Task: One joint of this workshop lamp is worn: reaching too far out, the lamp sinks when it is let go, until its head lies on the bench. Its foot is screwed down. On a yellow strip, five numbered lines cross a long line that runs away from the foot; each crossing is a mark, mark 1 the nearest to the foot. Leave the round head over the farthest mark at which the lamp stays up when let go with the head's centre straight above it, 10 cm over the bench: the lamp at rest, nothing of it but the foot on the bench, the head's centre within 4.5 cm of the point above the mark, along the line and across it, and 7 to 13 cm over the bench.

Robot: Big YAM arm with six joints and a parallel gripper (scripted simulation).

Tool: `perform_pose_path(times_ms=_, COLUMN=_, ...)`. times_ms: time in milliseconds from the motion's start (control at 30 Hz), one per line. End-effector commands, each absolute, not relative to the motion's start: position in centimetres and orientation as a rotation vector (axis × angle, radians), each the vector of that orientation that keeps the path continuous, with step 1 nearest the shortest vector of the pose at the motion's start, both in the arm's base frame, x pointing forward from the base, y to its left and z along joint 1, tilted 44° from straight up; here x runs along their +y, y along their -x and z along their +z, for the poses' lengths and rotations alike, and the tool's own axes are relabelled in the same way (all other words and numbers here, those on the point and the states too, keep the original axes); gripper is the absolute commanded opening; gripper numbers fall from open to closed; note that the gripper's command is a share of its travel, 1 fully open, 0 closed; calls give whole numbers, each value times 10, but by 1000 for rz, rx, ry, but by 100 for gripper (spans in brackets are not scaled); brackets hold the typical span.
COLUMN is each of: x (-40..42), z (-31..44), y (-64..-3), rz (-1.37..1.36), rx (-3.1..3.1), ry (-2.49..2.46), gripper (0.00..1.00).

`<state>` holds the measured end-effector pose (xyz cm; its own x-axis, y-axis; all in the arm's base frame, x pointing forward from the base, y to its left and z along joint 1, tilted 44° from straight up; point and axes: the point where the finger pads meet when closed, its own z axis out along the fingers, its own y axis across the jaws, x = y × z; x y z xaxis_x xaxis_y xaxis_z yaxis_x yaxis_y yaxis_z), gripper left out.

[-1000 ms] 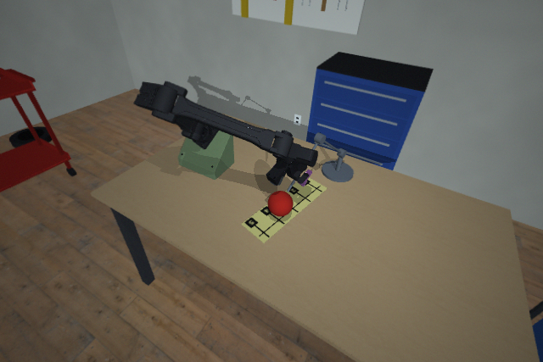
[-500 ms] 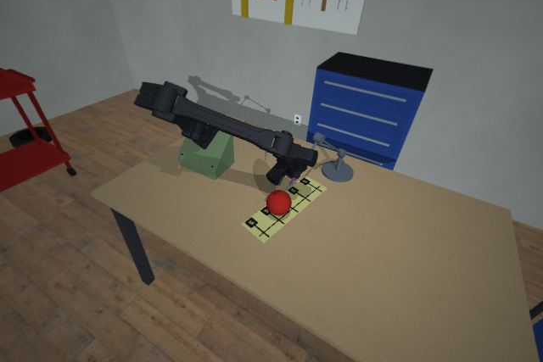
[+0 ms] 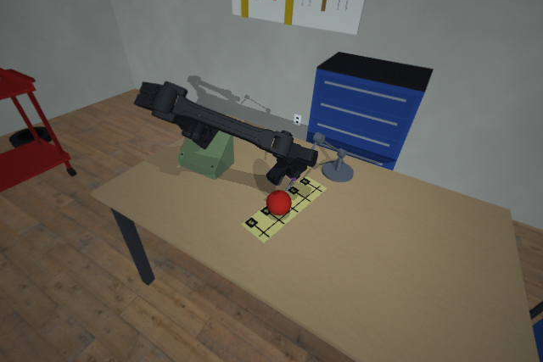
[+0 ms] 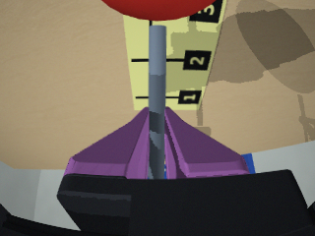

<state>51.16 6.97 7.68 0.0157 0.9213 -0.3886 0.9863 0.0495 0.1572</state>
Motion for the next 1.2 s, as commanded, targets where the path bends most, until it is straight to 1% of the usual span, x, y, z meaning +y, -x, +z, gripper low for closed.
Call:
perform_pose_path(times_ms=0, x=73, z=80, y=-513, rz=-218, rx=1953, ry=-1907, gripper=0)
perform_pose_path(times_ms=133, x=73, z=80, y=-513, rz=-218, rx=1952, ry=-1908, gripper=0)
perform_pose_path(times_ms=633, x=31, z=98, y=-512, rz=-207, rx=1931, ry=-1918, gripper=0)
perform_pose_path(times_ms=1167, x=31, z=92, y=-511, rz=-209, rx=1952, ry=-1923, gripper=0)
